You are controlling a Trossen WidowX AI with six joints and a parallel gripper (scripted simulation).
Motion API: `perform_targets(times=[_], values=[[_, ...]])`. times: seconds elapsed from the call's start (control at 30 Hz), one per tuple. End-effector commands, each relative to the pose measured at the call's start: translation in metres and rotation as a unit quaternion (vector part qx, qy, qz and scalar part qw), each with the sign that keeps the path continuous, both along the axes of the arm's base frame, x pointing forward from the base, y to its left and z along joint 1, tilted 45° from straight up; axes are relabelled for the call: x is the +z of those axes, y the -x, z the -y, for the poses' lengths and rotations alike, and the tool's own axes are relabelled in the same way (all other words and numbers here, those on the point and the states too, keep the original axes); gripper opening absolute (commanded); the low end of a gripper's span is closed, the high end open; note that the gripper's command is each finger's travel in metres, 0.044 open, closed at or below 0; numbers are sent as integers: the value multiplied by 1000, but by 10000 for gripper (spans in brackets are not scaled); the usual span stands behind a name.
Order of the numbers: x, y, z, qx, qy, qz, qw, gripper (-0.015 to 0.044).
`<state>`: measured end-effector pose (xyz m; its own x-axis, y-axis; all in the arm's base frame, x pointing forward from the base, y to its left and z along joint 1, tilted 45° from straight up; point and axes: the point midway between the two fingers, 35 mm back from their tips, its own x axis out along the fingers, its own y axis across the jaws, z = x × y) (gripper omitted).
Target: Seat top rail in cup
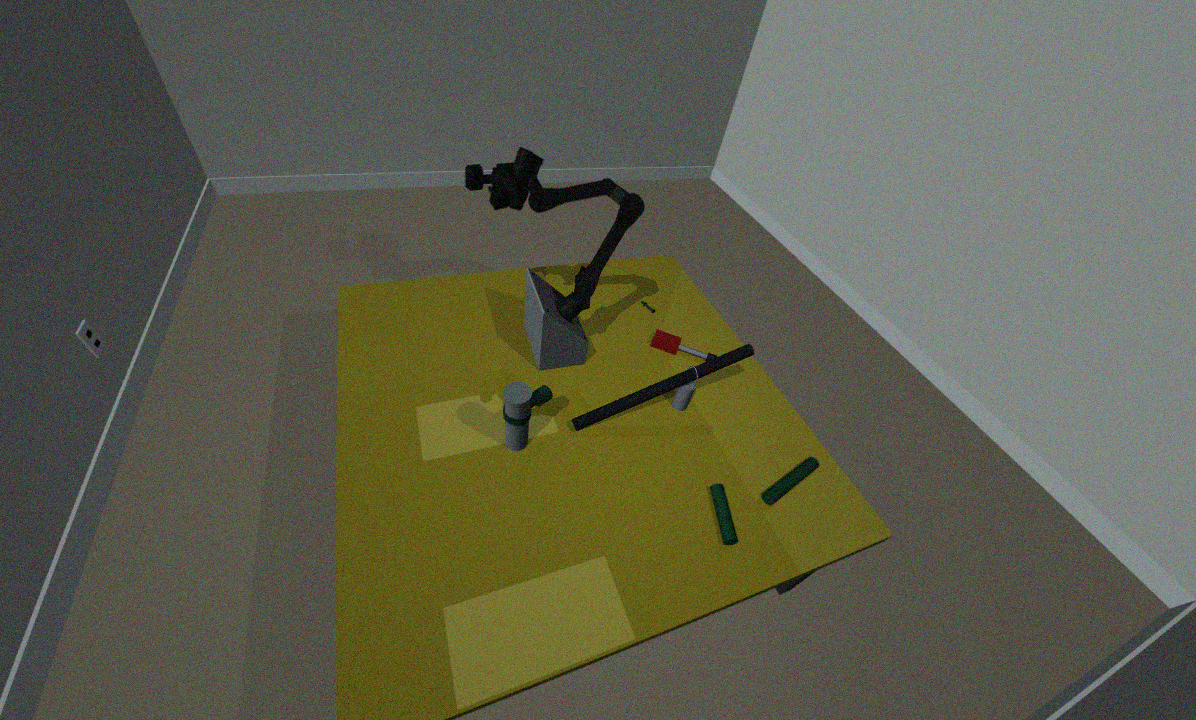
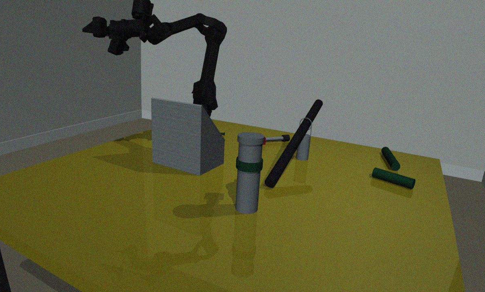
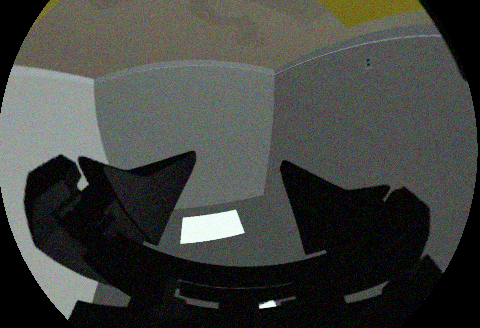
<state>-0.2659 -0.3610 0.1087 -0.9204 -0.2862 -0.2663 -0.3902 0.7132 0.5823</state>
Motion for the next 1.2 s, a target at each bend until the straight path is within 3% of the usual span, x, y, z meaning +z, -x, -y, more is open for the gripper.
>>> perform_targets(times=[0.0, 0.23, 0.43, 0.67, 0.8, 1.17], values=[[0, -1, 0, 2, -6, -2, 1000, 426], [-14, -69, 41, 189, -196, -27, 962, 440], [-31, -157, 66, 398, -338, -71, 850, 440], [-47, -257, 62, 594, -435, -146, 661, 440], [-55, -318, 48, 692, -464, -213, 510, 440], [-64, -441, -22, 820, -416, -372, 131, 440]])
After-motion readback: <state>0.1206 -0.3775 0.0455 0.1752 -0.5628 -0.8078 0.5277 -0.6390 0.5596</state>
